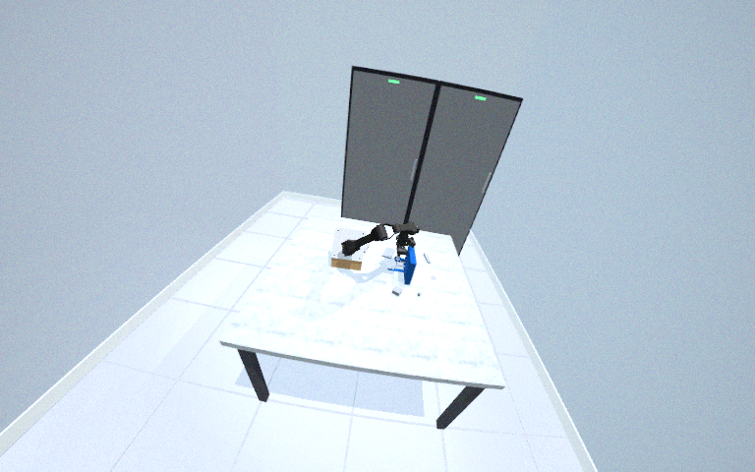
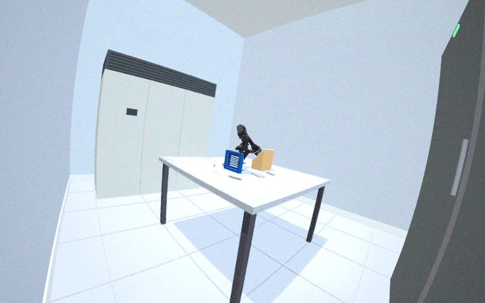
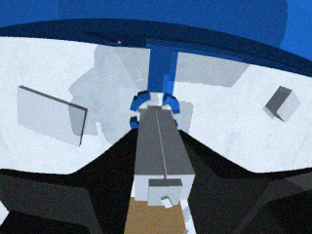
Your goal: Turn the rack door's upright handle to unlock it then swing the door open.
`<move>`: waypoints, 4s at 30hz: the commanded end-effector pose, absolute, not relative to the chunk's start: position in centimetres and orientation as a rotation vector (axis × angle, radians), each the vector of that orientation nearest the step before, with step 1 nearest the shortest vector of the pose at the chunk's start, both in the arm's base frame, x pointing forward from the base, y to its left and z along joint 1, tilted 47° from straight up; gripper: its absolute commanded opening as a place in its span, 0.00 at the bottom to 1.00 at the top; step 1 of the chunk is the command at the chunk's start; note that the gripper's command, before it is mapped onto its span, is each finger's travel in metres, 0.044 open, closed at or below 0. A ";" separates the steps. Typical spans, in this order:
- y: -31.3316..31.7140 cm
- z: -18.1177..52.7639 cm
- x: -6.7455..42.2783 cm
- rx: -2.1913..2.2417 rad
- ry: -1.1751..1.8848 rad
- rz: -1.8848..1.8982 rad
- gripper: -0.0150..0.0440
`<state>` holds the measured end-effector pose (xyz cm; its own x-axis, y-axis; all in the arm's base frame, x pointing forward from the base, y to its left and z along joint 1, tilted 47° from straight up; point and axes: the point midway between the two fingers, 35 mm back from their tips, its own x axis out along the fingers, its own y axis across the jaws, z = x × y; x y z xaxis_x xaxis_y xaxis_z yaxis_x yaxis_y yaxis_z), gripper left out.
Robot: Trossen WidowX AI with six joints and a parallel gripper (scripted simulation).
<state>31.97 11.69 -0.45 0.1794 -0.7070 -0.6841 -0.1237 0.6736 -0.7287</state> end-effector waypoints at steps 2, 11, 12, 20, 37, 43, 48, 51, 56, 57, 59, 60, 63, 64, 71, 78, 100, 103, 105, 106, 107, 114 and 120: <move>11.7 -0.5 32.0 -0.894 1.398 -0.377 0.30; 11.7 -0.5 32.0 -1.252 1.509 -0.063 0.30; 11.7 -0.5 32.0 -1.291 1.519 -0.026 0.30; 11.7 -0.5 32.0 -1.599 1.573 0.287 0.30; 11.7 -0.5 32.0 -2.197 1.538 1.040 0.30; 11.7 -0.5 32.0 -2.218 1.532 1.073 0.30; 11.7 -0.5 32.0 -2.218 1.532 1.073 0.30; 11.7 -0.5 32.0 -2.218 1.532 1.073 0.39; 11.7 -0.5 32.0 -2.218 1.532 1.073 0.61; 11.7 -0.5 32.0 -2.218 1.532 1.073 0.65; 11.7 -0.5 32.0 -2.218 1.532 1.073 0.74; 11.7 -0.5 32.0 -2.218 1.532 1.073 0.76; 11.7 -0.5 32.0 -2.170 1.545 1.000 0.76; 11.7 -0.5 32.0 -2.136 1.554 0.951 0.76; 11.7 -0.5 31.9 -1.892 1.585 0.626 0.76; 11.7 -0.5 31.9 -1.631 1.577 0.325 0.76; 11.7 -0.4 31.9 -0.763 1.349 -0.480 0.76; 11.7 -0.5 31.9 -0.641 1.298 -0.574 0.76; 11.7 -0.5 31.9 -0.559 1.261 -0.634 0.76; 11.7 -0.5 31.9 -0.518 1.242 -0.664 0.76; 11.7 -0.5 31.9 -0.477 1.223 -0.693 0.76; 11.7 -0.5 31.9 -0.189 1.074 -0.885 0.76; 11.7 -0.5 31.9 0.058 0.929 -1.032 0.76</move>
